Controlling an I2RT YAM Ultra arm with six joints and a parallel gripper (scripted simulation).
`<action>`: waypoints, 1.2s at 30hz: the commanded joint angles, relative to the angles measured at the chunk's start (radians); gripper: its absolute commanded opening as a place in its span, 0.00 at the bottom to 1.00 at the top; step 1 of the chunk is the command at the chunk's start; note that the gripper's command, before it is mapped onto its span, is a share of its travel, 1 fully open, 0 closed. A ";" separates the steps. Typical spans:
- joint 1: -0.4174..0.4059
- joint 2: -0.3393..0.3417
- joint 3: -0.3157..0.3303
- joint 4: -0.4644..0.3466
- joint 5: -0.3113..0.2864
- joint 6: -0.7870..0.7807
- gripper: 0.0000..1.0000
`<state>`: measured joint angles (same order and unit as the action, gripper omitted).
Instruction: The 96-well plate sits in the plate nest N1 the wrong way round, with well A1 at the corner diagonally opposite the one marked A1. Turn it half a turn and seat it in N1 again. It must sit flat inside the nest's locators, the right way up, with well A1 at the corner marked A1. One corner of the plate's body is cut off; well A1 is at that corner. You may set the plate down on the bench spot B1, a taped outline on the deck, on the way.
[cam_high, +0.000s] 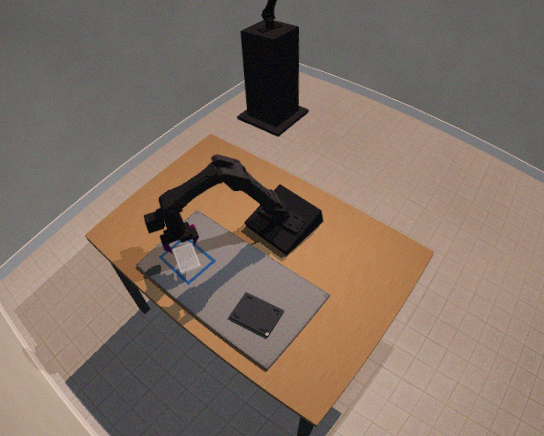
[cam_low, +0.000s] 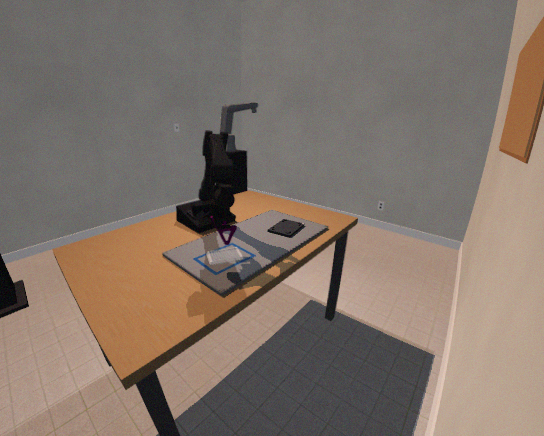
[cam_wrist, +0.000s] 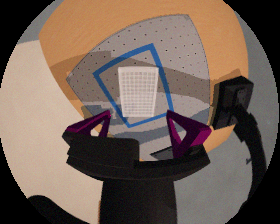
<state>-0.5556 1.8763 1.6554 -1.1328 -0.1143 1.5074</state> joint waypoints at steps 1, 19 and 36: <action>-0.016 -0.032 0.027 -0.013 -0.001 0.006 1.00; 0.006 0.025 -0.070 0.091 0.004 0.014 1.00; 0.015 0.059 -0.128 0.180 0.009 0.022 1.00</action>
<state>-0.5488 1.9221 1.5463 -0.9905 -0.1143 1.5211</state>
